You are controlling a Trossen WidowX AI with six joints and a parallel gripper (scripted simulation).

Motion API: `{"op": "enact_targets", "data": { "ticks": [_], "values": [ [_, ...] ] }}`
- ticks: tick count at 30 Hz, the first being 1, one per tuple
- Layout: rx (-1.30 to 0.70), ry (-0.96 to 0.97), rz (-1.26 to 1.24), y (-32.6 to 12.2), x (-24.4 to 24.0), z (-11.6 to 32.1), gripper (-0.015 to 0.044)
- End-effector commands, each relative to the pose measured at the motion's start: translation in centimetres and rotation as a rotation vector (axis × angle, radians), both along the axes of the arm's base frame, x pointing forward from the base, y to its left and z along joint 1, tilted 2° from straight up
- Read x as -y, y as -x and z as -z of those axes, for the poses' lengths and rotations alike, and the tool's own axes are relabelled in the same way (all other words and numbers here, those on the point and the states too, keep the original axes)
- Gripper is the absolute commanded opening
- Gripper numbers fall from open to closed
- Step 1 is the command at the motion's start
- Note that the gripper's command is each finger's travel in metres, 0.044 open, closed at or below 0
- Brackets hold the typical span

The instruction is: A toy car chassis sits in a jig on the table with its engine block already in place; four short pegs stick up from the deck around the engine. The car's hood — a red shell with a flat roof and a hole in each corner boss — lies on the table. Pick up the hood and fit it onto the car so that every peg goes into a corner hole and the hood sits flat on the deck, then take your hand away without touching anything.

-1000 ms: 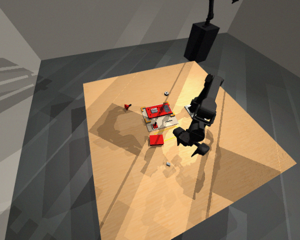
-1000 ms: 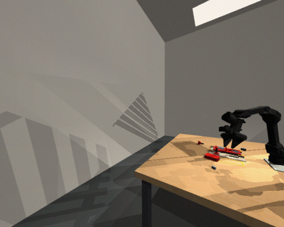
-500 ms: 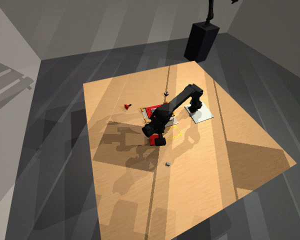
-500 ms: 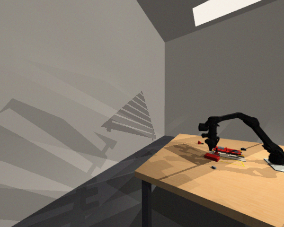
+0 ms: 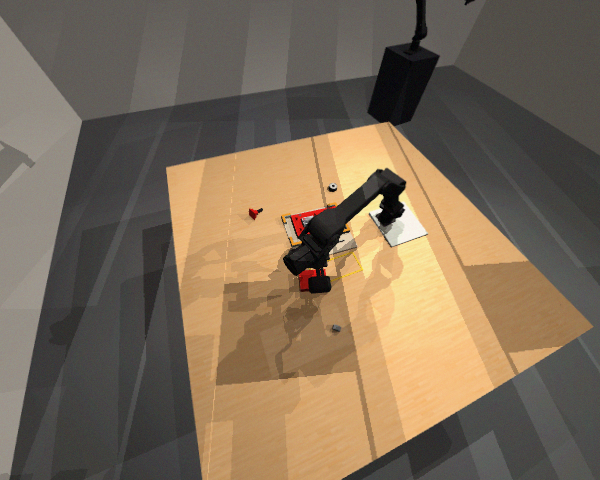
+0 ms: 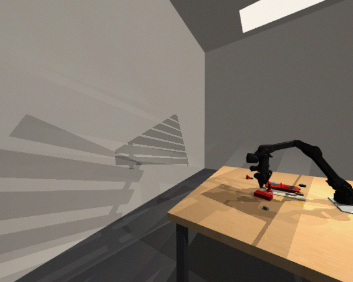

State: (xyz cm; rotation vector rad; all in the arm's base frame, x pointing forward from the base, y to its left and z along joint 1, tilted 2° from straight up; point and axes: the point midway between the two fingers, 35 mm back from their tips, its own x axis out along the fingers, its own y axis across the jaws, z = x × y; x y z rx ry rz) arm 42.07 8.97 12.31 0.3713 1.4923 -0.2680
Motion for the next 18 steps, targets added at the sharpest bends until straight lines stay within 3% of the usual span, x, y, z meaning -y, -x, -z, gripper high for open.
{"op": "enact_targets", "data": {
  "ticks": [1,18],
  "values": [
    [-0.006,0.004,0.006,0.1,0.1,0.5,0.044],
    [-0.006,0.004,0.006,-0.1,0.0,1.9,0.044]
  ]
}}
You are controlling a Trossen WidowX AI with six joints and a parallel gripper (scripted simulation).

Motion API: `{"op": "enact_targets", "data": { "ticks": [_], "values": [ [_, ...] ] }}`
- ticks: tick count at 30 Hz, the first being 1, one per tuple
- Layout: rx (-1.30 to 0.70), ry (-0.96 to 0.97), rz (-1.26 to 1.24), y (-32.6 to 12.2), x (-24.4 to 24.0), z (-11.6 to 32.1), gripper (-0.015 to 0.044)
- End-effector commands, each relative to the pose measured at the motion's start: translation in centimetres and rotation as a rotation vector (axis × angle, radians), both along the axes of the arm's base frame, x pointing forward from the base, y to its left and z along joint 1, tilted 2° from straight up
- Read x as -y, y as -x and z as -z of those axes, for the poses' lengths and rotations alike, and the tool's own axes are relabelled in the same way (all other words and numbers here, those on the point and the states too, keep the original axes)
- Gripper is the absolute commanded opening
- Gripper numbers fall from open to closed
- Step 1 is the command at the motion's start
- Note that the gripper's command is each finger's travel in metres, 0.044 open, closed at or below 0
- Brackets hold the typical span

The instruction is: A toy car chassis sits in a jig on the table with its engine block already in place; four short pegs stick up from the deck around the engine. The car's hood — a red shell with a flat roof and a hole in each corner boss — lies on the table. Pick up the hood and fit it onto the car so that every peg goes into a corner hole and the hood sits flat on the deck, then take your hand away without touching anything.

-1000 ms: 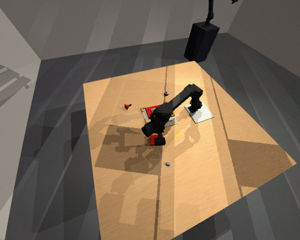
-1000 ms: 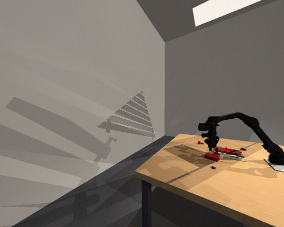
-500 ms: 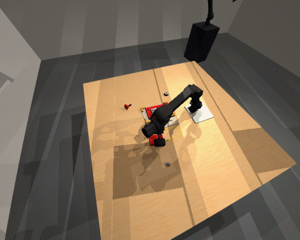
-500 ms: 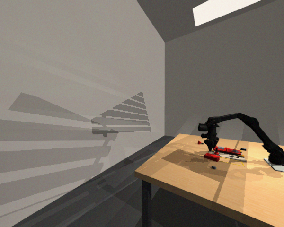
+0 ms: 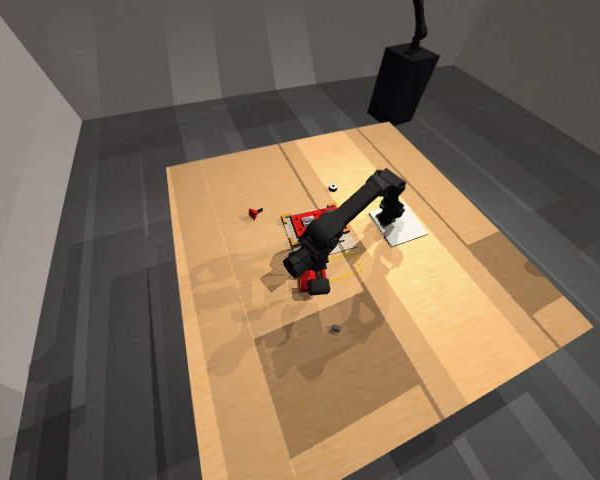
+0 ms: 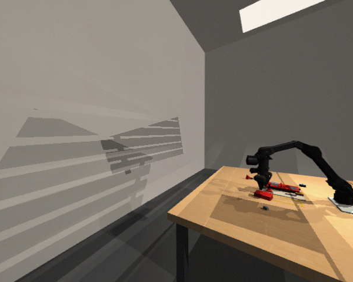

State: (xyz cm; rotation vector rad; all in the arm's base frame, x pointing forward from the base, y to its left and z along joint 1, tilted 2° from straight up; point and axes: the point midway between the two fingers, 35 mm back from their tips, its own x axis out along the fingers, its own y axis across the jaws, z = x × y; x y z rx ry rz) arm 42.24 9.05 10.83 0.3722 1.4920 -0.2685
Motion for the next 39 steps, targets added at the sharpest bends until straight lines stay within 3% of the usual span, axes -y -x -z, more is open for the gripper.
{"op": "enact_targets", "data": {
  "ticks": [1,39],
  "values": [
    [-0.006,0.004,0.005,0.1,0.0,0.5,0.044],
    [-0.006,0.004,0.005,0.0,-0.3,3.3,0.044]
  ]
}}
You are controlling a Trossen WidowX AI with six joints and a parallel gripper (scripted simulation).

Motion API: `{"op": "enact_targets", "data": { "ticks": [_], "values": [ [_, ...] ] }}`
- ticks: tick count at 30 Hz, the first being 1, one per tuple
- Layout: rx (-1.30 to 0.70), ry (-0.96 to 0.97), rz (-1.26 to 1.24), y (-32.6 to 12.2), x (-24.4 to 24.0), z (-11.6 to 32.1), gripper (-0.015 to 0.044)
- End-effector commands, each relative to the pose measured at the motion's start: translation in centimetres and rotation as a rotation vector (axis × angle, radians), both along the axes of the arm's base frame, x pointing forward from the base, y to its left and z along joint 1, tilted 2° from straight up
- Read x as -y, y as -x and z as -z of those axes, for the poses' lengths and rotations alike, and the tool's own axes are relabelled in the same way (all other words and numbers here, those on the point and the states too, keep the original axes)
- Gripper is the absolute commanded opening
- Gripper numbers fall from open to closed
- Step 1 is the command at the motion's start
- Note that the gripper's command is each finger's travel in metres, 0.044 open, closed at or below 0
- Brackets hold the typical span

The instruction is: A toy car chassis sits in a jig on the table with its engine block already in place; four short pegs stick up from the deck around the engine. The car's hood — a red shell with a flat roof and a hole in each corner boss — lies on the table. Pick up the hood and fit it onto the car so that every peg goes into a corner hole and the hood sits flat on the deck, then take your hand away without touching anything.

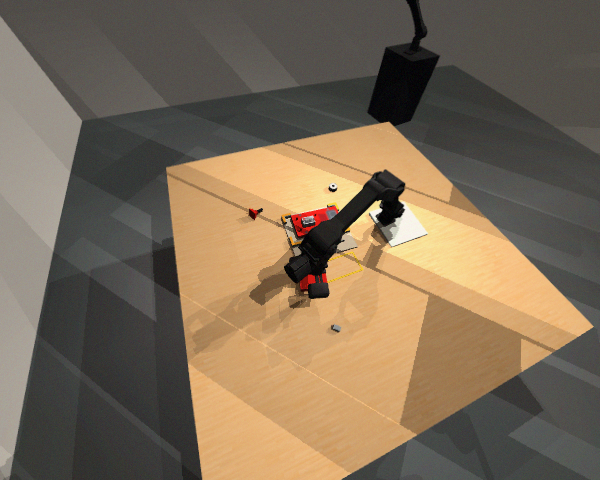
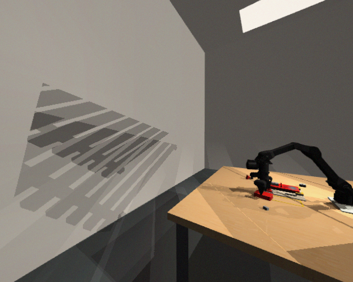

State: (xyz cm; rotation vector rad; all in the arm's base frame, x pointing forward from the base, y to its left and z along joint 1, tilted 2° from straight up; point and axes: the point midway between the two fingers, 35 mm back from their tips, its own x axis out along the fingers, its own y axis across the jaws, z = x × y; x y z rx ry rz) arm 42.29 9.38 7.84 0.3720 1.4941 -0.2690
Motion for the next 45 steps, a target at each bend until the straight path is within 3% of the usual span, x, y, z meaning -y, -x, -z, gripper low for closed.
{"op": "enact_targets", "data": {
  "ticks": [1,38,41,45],
  "values": [
    [-0.004,0.004,0.005,0.1,0.0,0.3,0.044],
    [-0.004,0.004,0.005,0.0,0.0,2.1,0.044],
    [0.0,0.0,0.0,-0.1,-0.1,1.8,0.0361],
    [0.0,0.0,0.0,-0.1,-0.1,1.8,0.0335]
  ]
}}
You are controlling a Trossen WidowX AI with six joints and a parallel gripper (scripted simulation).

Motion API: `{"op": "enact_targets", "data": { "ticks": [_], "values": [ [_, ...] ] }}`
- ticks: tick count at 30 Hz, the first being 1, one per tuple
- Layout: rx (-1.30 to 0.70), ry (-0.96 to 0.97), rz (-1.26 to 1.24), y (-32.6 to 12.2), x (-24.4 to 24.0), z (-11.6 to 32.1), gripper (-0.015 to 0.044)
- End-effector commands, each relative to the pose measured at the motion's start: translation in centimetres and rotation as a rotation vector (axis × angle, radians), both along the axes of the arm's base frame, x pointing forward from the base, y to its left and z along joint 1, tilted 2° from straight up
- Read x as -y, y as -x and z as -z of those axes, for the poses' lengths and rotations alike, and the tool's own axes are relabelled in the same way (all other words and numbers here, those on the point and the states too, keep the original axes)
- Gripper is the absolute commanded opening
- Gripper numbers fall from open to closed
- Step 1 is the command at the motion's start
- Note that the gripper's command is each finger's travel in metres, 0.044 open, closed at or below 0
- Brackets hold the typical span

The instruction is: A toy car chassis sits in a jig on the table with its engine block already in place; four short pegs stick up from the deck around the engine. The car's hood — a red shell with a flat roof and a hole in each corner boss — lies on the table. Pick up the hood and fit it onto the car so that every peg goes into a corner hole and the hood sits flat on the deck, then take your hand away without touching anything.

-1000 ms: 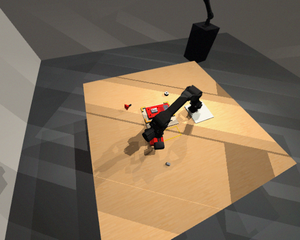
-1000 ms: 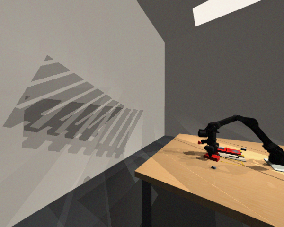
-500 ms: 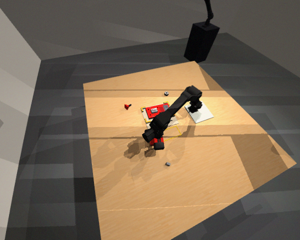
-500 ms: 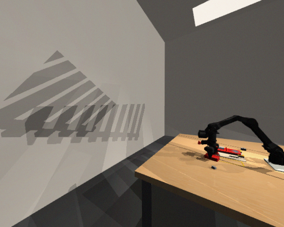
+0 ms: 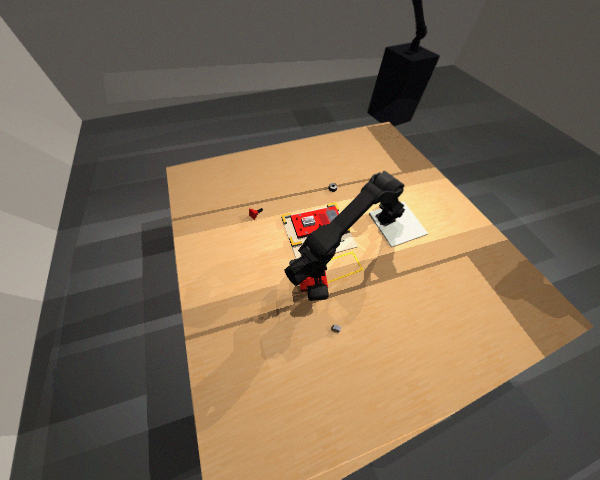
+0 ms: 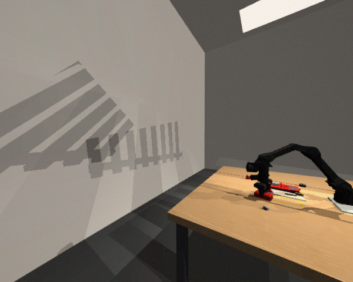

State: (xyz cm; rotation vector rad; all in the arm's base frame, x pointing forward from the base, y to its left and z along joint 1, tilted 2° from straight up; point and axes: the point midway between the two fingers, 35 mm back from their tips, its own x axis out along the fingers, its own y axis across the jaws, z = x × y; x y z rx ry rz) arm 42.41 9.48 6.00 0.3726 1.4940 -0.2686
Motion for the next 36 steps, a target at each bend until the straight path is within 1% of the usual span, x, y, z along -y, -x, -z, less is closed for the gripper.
{"op": "enact_targets", "data": {
  "ticks": [1,6,10,17,36],
  "values": [
    [0.0,0.0,0.0,0.0,0.0,0.0,0.0328],
    [0.0,0.0,0.0,0.0,0.0,0.0,0.0295],
    [-0.001,0.001,0.0,0.0,0.0,-0.2,0.019],
    [-0.001,0.001,0.0,0.1,0.1,-1.8,0.0006],
    [-0.001,0.001,0.0,0.5,0.4,-8.3,0.0]
  ]
}}
